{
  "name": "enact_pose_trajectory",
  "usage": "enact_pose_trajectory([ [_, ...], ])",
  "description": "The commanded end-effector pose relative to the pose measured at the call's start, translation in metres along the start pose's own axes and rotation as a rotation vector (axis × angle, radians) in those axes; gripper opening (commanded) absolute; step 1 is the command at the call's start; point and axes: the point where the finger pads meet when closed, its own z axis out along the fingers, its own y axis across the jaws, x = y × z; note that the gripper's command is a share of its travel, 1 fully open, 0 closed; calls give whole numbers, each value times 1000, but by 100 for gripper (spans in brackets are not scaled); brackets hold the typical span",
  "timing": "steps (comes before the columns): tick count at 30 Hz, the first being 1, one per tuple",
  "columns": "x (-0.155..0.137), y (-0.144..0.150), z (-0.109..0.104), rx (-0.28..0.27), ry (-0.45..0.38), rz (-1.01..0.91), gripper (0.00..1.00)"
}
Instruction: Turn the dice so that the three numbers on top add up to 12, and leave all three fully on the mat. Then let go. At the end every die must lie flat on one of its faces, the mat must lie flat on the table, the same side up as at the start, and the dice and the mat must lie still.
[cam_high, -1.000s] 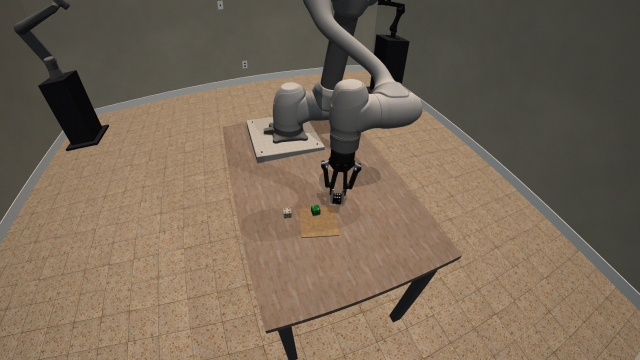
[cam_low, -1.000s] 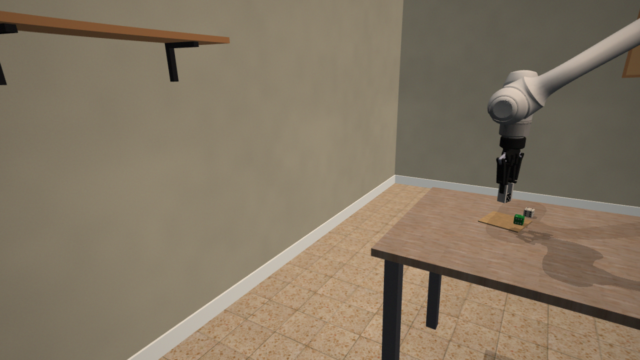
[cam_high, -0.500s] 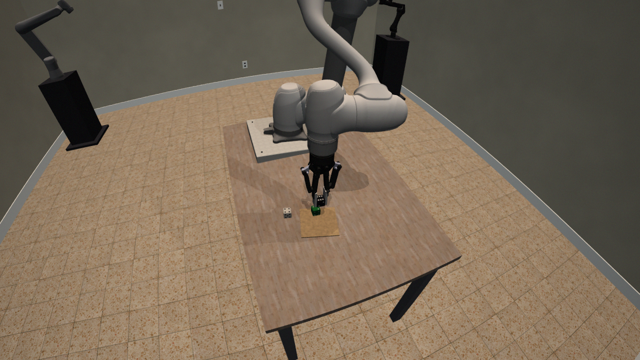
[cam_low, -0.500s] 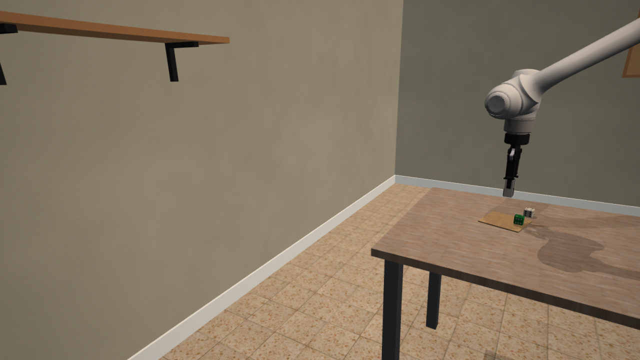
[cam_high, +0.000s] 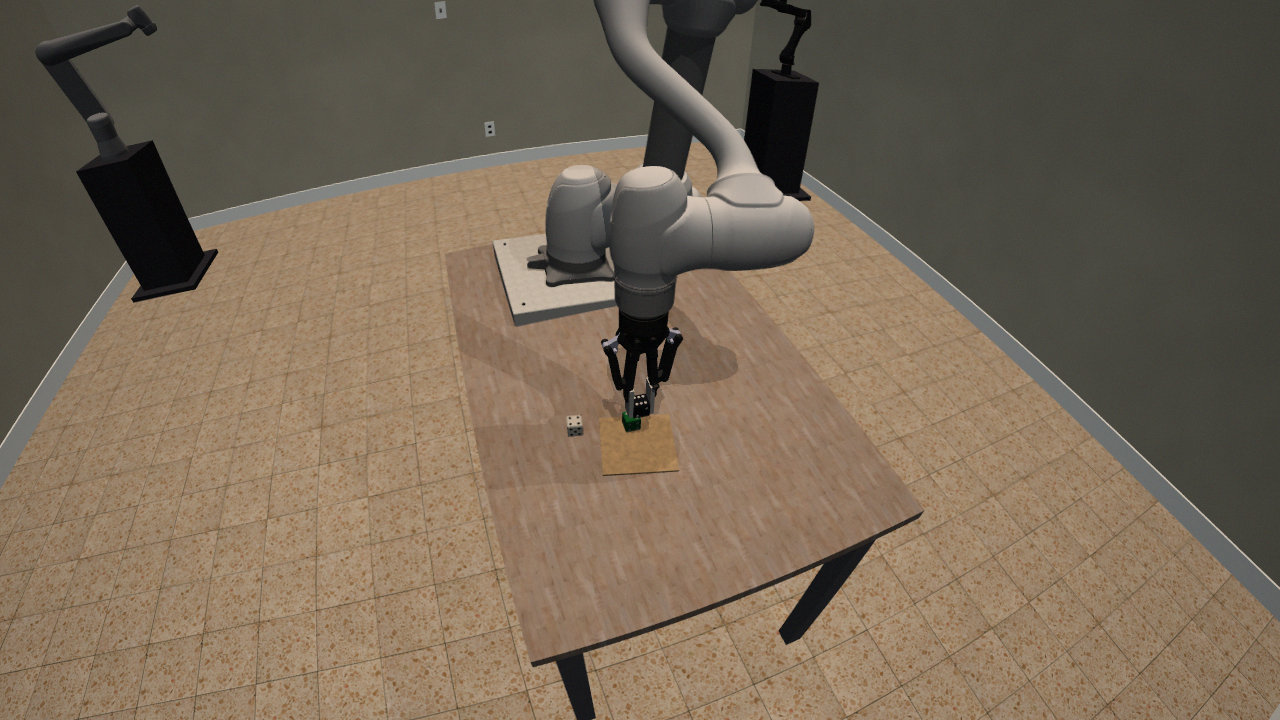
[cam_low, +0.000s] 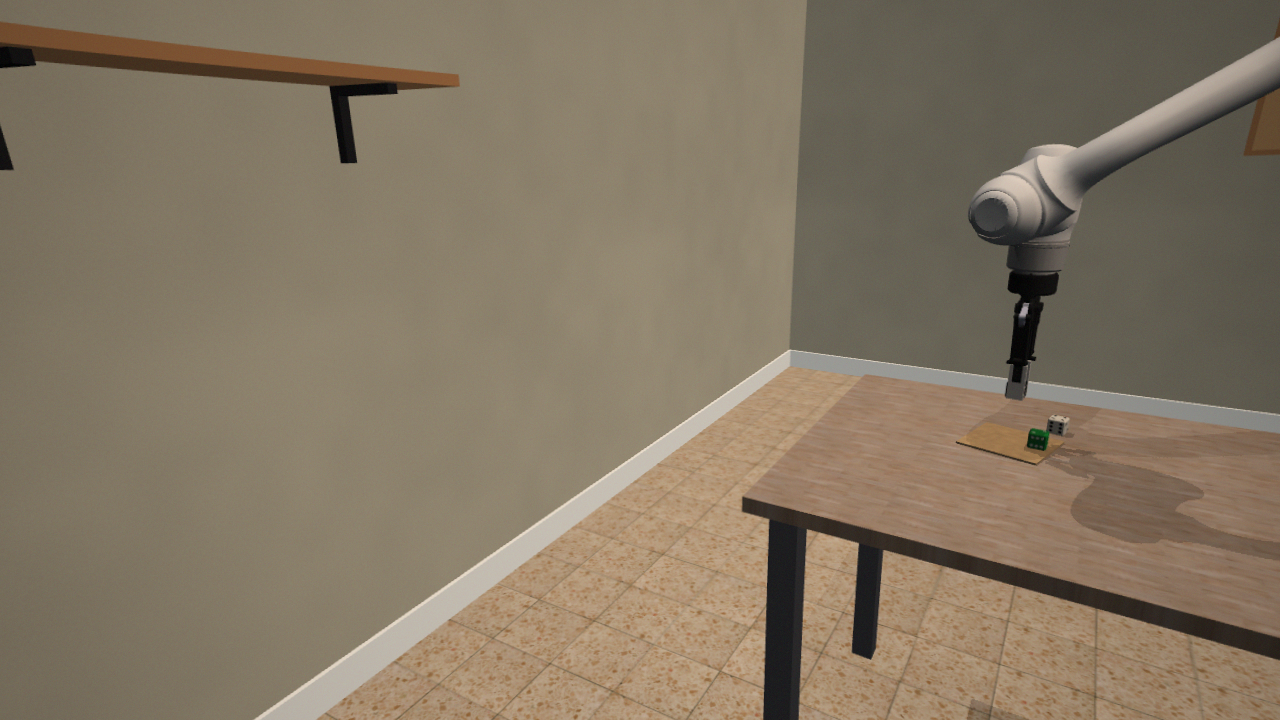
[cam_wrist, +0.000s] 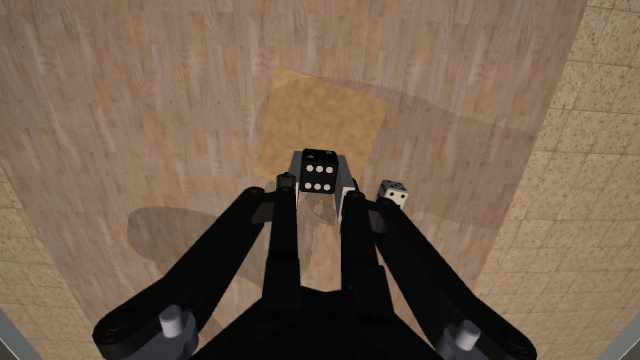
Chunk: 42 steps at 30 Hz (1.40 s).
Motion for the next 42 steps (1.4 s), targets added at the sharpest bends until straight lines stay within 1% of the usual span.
enact_pose_trajectory([
  [1,0,0,8,0,0,0,16],
  [3,0,0,8,0,0,0,16],
  [14,0,0,59,0,0,0,16],
  [18,0,1,74,0,0,0,16],
  [20,0,1,74,0,0,0,16],
  [23,0,1,81,0,0,0,16],
  [27,0,1,85,0,0,0,16],
  [42,0,1,86,0,0,0,16],
])
